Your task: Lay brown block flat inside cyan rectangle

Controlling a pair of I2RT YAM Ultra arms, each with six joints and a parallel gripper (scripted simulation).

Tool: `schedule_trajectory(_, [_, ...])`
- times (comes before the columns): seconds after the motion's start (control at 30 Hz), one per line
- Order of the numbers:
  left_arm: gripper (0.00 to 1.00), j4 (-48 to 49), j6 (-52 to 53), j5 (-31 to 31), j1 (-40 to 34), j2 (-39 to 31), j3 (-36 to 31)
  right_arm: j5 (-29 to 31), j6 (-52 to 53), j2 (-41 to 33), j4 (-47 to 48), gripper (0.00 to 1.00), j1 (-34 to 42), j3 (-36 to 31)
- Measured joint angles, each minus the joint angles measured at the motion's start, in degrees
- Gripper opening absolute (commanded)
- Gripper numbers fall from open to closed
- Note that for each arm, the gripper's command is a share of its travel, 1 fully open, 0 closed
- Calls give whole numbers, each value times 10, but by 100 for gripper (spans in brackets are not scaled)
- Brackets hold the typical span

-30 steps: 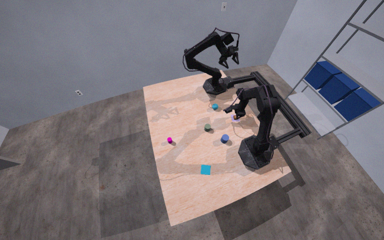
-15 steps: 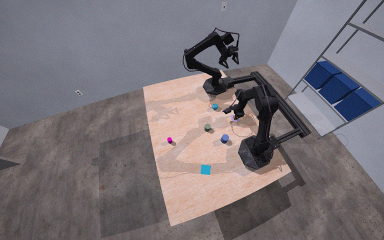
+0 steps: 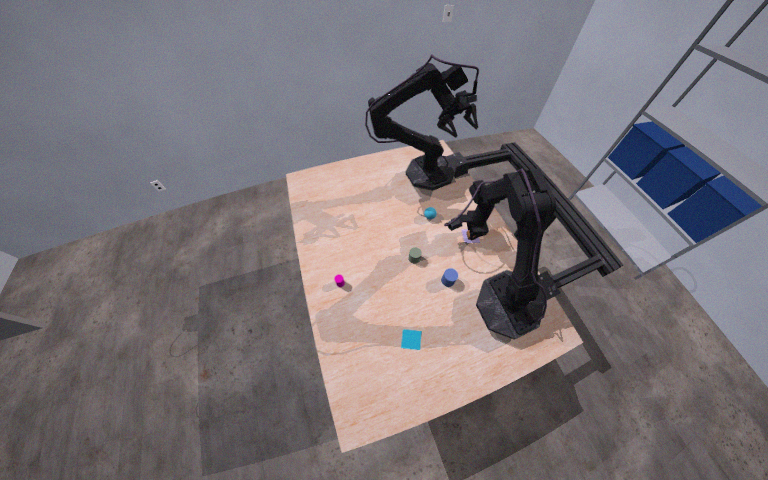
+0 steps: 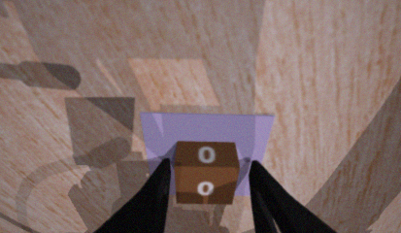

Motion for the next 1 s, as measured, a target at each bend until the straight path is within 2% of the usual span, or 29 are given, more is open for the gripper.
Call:
schedule_trajectory(0.1, [47,0,0,0,0,0,0,0,0,0,0,100,0,0])
schedule_trajectory(0.13, [43,0,0,0,0,0,0,0,0,0,0,100,0,0])
schedule_trajectory(0.2, [43,0,0,0,0,0,0,0,0,0,0,100,0,0])
schedule_trajectory(0.23, [39,0,0,0,0,0,0,0,0,0,0,100,0,0])
schedule_trajectory(0.3, [39,0,0,0,0,0,0,0,0,0,0,100,0,0])
schedule_trajectory(0.33, [34,0,0,0,0,0,0,0,0,0,0,100,0,0])
schedule_trajectory(0.43, [33,0,0,0,0,0,0,0,0,0,0,100,0,0])
schedule_trajectory(0.53, [26,0,0,0,0,0,0,0,0,0,0,100,0,0])
schedule_trajectory(0.77, [23,-1,0,0,0,0,0,0,0,0,0,100,0,0])
schedule_trajectory(0.8, [12,-1,0,0,0,0,0,0,0,0,0,100,0,0])
schedule_trajectory(0.83, [23,-1,0,0,0,0,0,0,0,0,0,100,0,0])
schedule_trajectory(0.87, [27,-1,0,0,0,0,0,0,0,0,0,100,0,0])
schedule_trajectory(1.0, [27,-8,-1,0,0,-2,0,0,0,0,0,100,0,0])
